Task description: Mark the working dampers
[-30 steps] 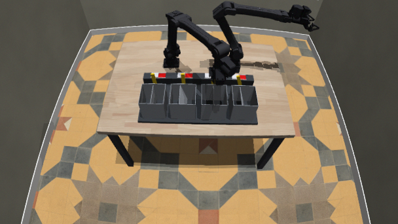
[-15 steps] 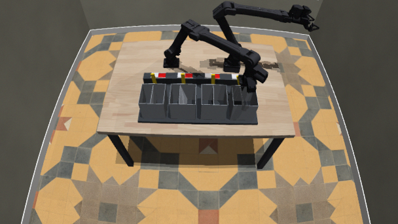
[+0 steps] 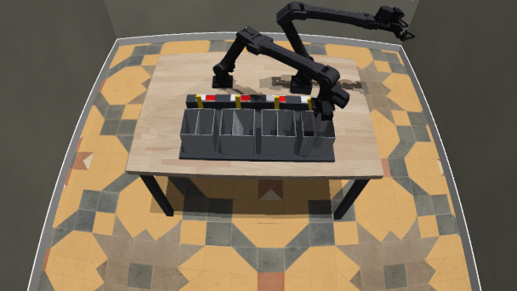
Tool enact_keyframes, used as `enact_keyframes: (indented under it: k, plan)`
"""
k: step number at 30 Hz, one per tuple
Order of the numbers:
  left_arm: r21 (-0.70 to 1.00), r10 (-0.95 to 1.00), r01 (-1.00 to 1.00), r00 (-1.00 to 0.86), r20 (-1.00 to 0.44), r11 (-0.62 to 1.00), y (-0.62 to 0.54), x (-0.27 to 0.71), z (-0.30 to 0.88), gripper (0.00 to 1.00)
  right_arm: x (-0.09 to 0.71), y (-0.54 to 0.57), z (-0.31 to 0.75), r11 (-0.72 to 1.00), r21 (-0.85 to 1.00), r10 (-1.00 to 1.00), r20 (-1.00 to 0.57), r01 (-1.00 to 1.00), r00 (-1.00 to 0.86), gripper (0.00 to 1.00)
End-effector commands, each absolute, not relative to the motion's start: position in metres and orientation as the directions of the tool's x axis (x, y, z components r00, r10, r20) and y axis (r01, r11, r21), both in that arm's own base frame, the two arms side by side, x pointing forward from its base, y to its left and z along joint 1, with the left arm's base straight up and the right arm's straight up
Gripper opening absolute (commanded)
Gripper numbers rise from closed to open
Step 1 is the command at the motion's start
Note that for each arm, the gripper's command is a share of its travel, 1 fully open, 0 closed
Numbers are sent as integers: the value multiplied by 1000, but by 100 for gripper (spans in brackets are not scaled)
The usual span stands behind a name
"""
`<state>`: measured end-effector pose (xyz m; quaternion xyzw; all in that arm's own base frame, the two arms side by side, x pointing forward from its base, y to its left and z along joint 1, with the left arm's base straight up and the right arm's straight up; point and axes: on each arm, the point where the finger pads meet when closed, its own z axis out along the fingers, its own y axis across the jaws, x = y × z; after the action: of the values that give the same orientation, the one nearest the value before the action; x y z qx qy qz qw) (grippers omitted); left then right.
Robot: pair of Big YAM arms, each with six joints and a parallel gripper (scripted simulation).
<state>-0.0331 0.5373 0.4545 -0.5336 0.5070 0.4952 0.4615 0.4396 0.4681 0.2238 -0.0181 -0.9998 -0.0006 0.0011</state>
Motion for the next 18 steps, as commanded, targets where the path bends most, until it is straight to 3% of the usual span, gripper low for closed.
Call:
enact_keyframes:
  k: [1,18]
  plan:
    - [0,0,-999,0,-1000,-53,544,-29,501,100,441,475,224,999,5,36,-5,36,-999,36]
    - [0,0,-999,0,-1000,-53,544,-29,501,100,440,473,234,999,17,37,-16,37,-999,36]
